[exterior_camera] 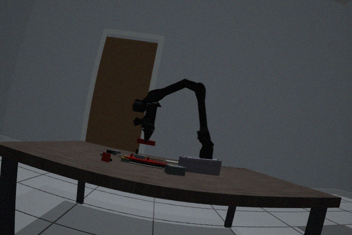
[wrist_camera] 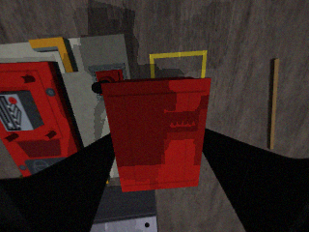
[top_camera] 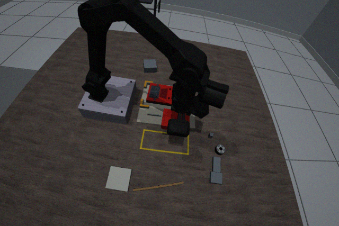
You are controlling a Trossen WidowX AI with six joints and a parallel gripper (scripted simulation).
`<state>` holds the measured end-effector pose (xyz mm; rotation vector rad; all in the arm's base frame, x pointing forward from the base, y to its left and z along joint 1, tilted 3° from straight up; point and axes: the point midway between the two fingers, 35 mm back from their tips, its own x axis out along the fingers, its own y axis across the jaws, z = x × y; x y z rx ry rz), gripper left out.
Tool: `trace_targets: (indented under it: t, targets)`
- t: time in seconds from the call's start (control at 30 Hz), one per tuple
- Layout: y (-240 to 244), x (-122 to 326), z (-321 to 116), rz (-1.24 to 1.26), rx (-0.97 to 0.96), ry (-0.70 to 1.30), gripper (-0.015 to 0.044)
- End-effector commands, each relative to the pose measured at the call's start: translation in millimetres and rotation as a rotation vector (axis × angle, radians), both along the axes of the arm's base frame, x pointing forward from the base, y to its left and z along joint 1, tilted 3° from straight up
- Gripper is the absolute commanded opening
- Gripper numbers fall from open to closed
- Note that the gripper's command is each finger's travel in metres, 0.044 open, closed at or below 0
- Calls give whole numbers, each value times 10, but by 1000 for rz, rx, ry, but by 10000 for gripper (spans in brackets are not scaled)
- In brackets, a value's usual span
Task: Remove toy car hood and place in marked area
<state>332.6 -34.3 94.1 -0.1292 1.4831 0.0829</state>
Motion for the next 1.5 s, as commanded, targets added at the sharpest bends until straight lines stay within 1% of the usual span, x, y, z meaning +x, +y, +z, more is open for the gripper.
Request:
trace_targets:
  t: [0.0,0.37,1.47]
  targets:
    - [-128,-44,17,4,3,-3,0]
    - [-457,-142,33,4,-1,-4,0]
    - [-470,-113,-139,4,-2,-5,0]
